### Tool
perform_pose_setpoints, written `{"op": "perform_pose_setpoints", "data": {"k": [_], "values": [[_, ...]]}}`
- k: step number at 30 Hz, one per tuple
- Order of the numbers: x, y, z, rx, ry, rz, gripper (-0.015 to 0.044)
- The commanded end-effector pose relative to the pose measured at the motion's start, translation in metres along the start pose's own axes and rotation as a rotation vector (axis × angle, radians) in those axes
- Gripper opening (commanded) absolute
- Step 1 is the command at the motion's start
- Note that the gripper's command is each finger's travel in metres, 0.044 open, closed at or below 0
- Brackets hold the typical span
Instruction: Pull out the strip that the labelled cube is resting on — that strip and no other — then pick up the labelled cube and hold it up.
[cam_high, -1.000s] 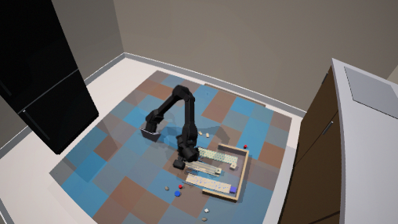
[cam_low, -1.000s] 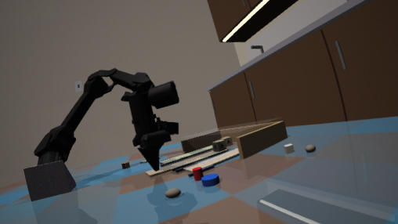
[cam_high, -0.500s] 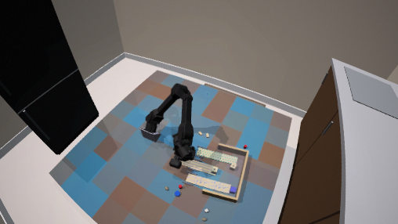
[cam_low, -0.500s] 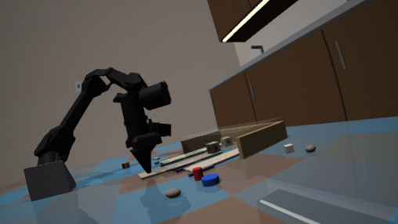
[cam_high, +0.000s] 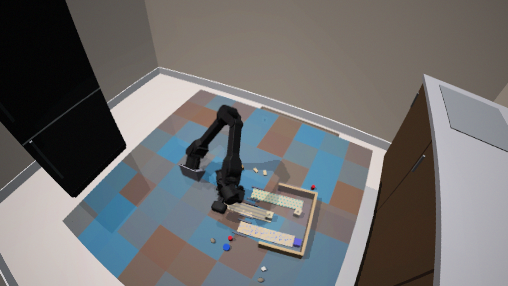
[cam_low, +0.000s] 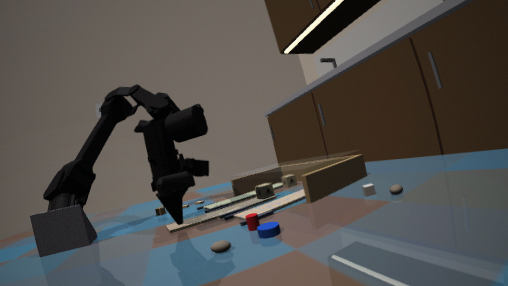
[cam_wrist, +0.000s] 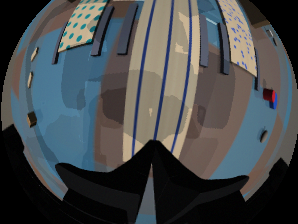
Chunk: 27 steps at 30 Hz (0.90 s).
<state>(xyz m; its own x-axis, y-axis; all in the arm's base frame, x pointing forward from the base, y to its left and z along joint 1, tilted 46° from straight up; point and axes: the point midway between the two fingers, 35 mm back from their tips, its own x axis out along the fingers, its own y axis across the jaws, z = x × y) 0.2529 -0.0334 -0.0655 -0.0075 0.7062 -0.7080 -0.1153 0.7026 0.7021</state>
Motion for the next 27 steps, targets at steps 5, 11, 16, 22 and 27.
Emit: {"op": "perform_pose_setpoints", "data": {"k": [5,11,16,22,27], "values": [[0.004,0.001,-0.018,0.004,0.022,0.004,0.0],[0.004,0.001,-0.028,0.005,0.022,0.004,0.0],[0.004,0.0,-0.036,0.005,0.023,0.003,0.0],[0.003,0.0,-0.046,0.006,0.023,0.003,0.0],[0.003,0.0,-0.054,0.006,0.023,0.003,0.0]]}}
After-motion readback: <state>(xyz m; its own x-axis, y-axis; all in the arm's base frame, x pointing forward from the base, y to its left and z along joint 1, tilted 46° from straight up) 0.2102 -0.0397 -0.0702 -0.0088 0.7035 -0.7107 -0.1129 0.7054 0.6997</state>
